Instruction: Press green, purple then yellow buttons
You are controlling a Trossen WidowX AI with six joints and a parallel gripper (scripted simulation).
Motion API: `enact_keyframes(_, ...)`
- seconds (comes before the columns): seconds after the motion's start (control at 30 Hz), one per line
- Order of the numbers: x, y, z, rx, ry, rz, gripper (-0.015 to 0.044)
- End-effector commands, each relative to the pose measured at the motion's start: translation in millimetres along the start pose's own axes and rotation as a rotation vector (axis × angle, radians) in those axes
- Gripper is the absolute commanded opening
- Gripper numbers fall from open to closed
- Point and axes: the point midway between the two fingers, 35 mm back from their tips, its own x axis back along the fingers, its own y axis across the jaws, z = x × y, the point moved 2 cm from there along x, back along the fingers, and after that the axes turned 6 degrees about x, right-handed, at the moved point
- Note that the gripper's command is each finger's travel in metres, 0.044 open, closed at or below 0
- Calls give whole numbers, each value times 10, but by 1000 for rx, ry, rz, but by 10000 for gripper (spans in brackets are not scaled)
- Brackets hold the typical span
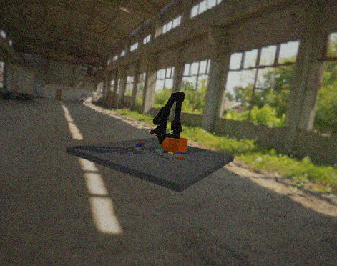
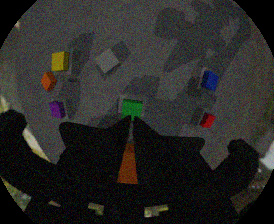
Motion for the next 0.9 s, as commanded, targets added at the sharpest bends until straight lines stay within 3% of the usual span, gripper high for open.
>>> enact_keyframes(0.0, 222, 3, -18, 6, 1, -5, 20)
enact_keyframes(0.1, 595, 4, -3, 6, 0, -5, 20)
enact_keyframes(0.3, 622, 70, -22, 6, 1, -6, 20)
enact_keyframes(0.73, 644, 1521, -10, 6, 2, -21, 20)
enact_keyframes(0.87, 648, 1687, 51, 6, 2, -23, 20)
